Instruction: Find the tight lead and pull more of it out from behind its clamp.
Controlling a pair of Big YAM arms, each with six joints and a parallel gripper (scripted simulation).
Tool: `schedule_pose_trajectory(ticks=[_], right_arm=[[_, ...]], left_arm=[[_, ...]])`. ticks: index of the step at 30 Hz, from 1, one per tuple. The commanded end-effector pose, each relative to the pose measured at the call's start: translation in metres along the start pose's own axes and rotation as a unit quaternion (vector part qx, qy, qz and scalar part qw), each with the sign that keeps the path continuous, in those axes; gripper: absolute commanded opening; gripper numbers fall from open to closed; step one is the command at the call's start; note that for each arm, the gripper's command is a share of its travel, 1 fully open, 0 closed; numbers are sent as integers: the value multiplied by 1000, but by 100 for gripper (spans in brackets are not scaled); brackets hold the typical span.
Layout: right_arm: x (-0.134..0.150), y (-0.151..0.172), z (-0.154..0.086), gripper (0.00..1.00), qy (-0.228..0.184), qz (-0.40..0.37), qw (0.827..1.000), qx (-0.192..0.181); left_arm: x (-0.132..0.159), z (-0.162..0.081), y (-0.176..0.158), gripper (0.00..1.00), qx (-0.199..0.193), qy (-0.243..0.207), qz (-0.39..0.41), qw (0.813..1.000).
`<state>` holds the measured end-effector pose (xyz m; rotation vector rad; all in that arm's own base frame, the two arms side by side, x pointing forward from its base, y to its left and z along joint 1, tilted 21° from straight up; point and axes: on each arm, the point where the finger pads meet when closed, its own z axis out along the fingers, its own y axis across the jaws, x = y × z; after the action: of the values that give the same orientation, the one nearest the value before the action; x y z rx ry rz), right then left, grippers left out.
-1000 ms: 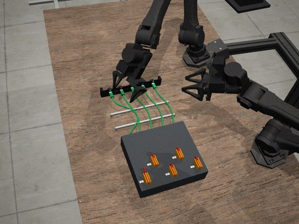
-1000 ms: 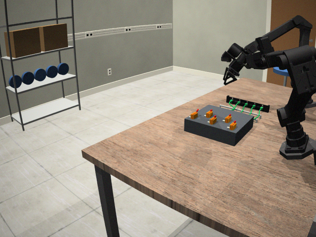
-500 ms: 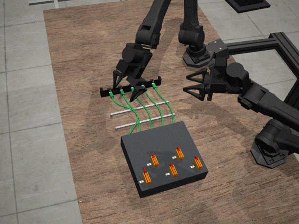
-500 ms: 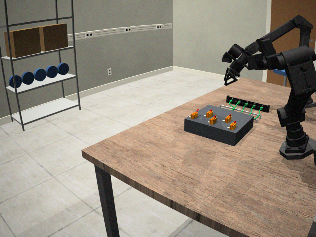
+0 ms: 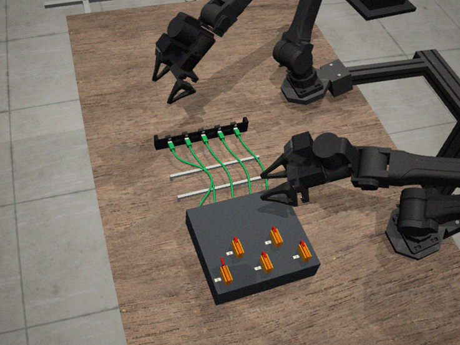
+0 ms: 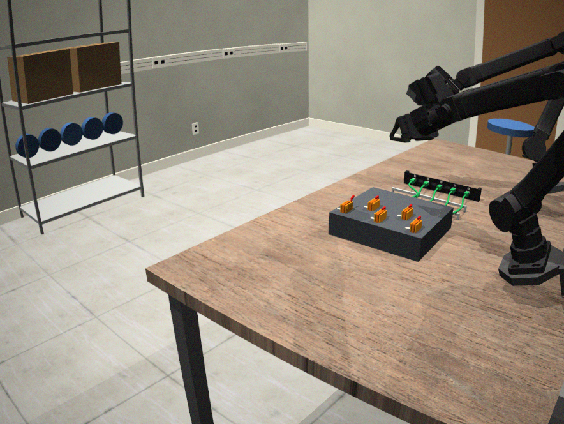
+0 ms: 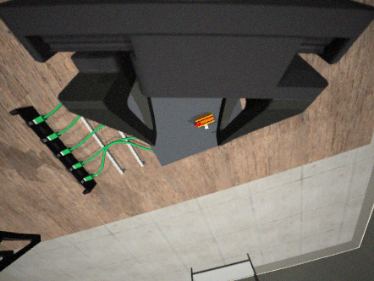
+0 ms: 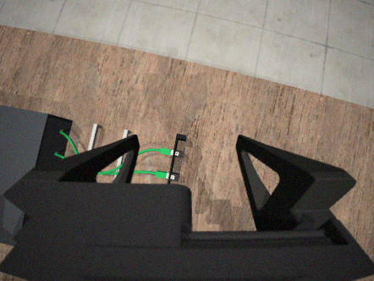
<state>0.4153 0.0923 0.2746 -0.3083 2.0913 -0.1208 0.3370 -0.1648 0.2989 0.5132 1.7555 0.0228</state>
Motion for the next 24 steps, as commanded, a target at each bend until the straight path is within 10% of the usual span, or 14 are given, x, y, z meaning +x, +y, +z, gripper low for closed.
schedule_pose_trajectory(ticks=[1,13,24], right_arm=[[-27,-57,-23,100,-31,18,999,28],[-31,-149,-40,100,-52,72,993,71],[-33,-155,-37,100,-52,78,993,67]], left_arm=[[-34,23,66,64,-45,18,-39,998],[2,21,202,64,-127,97,-116,980],[14,14,236,64,-141,116,-139,973]])
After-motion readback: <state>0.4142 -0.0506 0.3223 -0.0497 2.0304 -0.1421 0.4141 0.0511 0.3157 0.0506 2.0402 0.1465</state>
